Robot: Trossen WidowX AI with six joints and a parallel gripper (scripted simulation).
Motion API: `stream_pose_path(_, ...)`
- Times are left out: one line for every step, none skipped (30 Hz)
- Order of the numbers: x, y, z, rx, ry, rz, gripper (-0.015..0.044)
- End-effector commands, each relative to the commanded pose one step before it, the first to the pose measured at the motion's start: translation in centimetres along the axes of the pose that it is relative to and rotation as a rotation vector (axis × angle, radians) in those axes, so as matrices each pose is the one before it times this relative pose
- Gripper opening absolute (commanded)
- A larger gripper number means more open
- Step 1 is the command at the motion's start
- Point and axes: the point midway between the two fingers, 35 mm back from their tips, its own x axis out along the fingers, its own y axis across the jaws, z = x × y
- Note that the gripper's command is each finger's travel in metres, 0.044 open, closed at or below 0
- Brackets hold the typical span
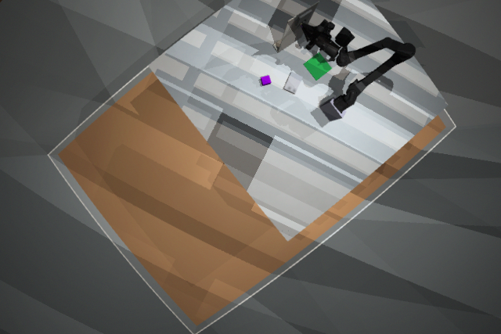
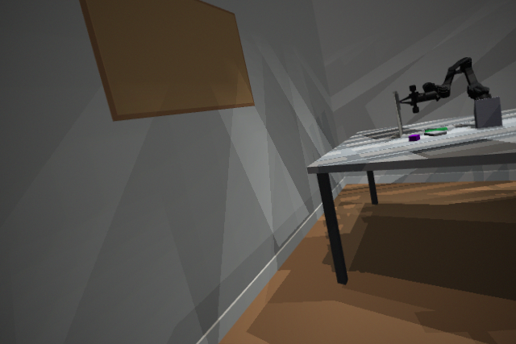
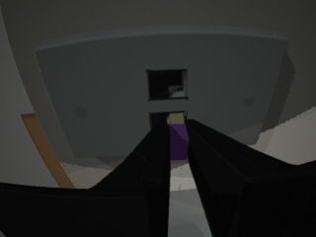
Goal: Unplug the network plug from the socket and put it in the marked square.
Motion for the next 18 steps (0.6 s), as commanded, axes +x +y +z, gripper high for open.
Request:
stream_pose_path(0.021,-0.047,-0.116,0.0021,0.00406,-0.00099,0.0000)
stream_pose_path(-0.037,0.000,-0.003,0.0000,0.00001,-0.00001,0.0000)
stream_pose_path(-0.053,0.001,-0.005,0.0000,0.00002,-0.00002,0.0000)
stream_pose_path(-0.056,0.000,-0.005,0.0000,0.00002,-0.00002,0.0000)
stream_pose_path(-0.057,0.000,-0.005,0.0000,0.00002,-0.00002,0.0000)
stream_pose_path(-0.058,0.000,-0.008,0.0000,0.00002,-0.00002,0.0000)
stream_pose_path(-0.058,0.000,-0.008,0.0000,0.00002,-0.00002,0.0000)
stream_pose_path(-0.060,0.000,-0.008,0.0000,0.00002,-0.00002,0.0000)
stream_pose_path(-0.060,0.000,-0.008,0.0000,0.00002,-0.00002,0.0000)
stream_pose_path(-0.056,0.000,-0.006,0.0000,0.00002,-0.00002,0.0000)
stream_pose_path(-0.056,0.000,-0.006,0.0000,0.00002,-0.00002,0.0000)
stream_pose_path(-0.054,0.000,-0.006,0.0000,0.00002,-0.00002,0.0000)
stream_pose_path(-0.055,0.000,-0.006,0.0000,0.00002,-0.00002,0.0000)
stream_pose_path(-0.055,0.000,-0.006,0.0000,0.00002,-0.00002,0.0000)
stream_pose_path(-0.056,0.000,-0.006,0.0000,0.00002,-0.00002,0.0000)
stream_pose_path(-0.052,0.000,-0.005,0.0000,0.00002,-0.00002,0.0000)
stream_pose_path(-0.052,0.000,-0.005,0.0000,0.00002,-0.00002,0.0000)
stream_pose_path(-0.053,0.000,-0.005,0.0000,0.00002,-0.00002,0.0000)
